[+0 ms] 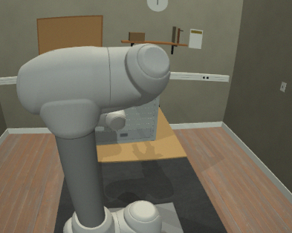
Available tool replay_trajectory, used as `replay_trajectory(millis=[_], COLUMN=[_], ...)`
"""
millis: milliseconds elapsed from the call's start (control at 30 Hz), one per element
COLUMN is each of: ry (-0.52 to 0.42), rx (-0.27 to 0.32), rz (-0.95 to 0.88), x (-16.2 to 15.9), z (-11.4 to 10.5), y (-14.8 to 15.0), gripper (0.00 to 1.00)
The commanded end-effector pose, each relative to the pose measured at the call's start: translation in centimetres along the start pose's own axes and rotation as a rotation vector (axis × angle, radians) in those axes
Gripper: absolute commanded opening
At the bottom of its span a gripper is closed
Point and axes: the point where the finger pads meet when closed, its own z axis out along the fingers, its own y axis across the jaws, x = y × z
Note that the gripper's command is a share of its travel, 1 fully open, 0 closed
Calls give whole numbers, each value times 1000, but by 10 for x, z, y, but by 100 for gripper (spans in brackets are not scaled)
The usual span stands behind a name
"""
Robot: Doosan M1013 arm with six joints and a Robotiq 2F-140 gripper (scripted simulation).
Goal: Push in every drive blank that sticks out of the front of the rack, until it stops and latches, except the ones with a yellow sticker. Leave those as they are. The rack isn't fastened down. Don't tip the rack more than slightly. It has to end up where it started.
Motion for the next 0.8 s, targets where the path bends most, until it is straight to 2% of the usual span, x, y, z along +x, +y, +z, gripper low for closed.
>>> replay_trajectory(millis=[0, 267, 767], ry=[5, 5, 5], rx=[2, 2, 2], rz=[0, 0, 0], x=[-17, -49, -69], z=[1, 1, 1], y=[-1, -1, -1], gripper=[100, 100, 100])
